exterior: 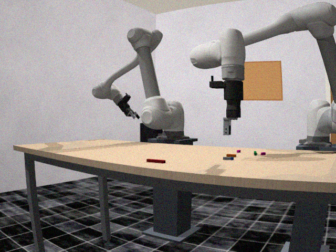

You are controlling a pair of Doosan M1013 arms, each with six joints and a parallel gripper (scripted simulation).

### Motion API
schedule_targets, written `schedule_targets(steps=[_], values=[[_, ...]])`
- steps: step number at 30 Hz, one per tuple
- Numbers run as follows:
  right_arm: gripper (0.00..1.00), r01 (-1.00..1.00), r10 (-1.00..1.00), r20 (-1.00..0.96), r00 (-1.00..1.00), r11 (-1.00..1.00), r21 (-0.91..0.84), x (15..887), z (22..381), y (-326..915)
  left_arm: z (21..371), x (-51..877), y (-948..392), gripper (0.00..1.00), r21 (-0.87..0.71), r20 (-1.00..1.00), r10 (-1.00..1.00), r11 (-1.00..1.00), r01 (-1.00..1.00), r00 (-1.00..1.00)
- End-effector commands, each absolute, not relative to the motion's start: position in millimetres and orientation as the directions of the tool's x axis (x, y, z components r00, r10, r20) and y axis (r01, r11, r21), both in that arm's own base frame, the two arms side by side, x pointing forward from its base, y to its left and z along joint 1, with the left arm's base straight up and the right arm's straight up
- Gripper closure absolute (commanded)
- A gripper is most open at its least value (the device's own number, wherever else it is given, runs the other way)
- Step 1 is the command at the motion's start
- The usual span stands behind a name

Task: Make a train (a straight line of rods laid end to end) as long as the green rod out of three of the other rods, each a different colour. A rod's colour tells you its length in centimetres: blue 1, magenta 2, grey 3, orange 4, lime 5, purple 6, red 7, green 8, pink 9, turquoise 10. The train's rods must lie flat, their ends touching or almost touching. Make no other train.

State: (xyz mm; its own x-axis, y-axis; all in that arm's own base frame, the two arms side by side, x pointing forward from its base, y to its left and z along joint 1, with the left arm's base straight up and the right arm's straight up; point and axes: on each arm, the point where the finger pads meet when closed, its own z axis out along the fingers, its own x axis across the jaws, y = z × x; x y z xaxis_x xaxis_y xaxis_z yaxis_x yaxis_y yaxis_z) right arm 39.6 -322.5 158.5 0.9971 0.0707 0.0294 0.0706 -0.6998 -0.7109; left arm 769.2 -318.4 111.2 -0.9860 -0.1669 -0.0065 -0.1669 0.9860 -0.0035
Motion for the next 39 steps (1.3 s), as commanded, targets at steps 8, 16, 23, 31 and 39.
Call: schedule_targets(steps=[8, 16, 23, 31, 39], values=[[0.0, 0.072, 0.064, 0.038, 0.997, -0.704, -0.706, 41.6, 158.8, -322.1, 113.6, 767.5, -315.1, 0.0, 0.0, 0.002, -0.168, 0.986, -0.168, -0.986], [0.0, 0.072, 0.064, 0.038, 0.997, -0.704, -0.706, 41.6, 158.8, -322.1, 113.6, 767.5, -315.1, 0.0, 0.0, 0.002, -0.168, 0.986, -0.168, -0.986], [0.0, 0.072, 0.064, 0.038, 0.997, -0.704, -0.706, 41.6, 158.8, -322.1, 113.6, 767.3, -315.2, 0.0, 0.0, 0.002, -0.164, 0.986, -0.164, -0.986], [0.0, 0.072, 0.064, 0.038, 0.997, -0.704, -0.706, 41.6, 158.8, -322.1, 111.4, 757.7, -321.4, 0.0, 0.0, 0.002, -0.022, 1.0, -0.022, -1.0], [0.0, 0.072, 0.064, 0.038, 0.997, -0.704, -0.706, 41.6, 158.8, -322.1, 109.5, 746.9, -327.6, 0.0, -0.004, -0.003, 0.226, 0.974, 0.226, -0.974]])
